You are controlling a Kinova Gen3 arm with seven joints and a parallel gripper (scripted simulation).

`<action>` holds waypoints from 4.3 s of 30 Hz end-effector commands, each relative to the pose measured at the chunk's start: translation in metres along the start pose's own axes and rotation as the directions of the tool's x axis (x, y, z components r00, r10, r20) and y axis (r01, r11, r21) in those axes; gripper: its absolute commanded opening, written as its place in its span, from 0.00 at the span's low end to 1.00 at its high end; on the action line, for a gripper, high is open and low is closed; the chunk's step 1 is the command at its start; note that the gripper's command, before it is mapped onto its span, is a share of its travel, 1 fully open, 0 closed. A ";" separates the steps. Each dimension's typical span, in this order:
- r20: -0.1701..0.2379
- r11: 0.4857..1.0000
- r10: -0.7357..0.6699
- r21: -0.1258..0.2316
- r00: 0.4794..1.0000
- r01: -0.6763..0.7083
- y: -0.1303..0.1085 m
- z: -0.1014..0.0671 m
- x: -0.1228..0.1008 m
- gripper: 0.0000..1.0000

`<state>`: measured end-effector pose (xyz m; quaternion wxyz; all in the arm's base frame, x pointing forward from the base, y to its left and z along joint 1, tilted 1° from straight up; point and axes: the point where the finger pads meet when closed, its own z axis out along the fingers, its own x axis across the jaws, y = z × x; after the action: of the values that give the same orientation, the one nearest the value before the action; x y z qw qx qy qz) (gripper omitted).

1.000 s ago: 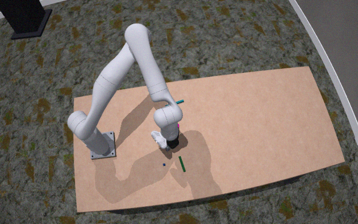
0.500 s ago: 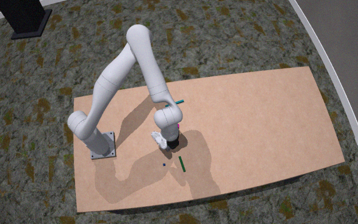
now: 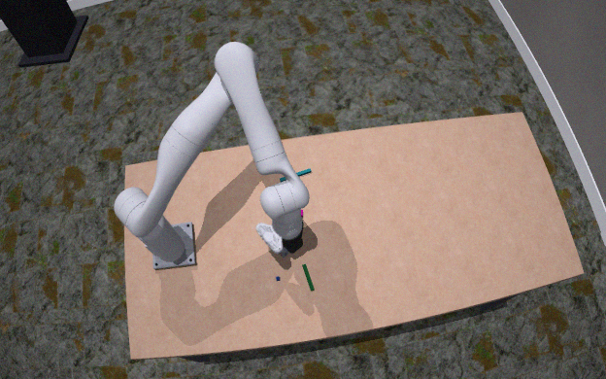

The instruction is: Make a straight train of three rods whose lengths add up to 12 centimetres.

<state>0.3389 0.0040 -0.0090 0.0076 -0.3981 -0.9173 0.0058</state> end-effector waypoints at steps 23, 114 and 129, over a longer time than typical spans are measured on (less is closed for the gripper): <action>0.001 1.000 0.000 -0.001 1.000 0.000 0.000 0.000 0.000 0.24; 0.000 1.000 0.009 -0.001 1.000 -0.009 0.000 -0.090 0.000 1.00; -0.001 0.994 0.107 0.000 0.994 -0.107 0.003 -0.090 0.004 1.00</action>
<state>0.3398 0.0090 0.0806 0.0083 -0.4431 -0.8964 0.0052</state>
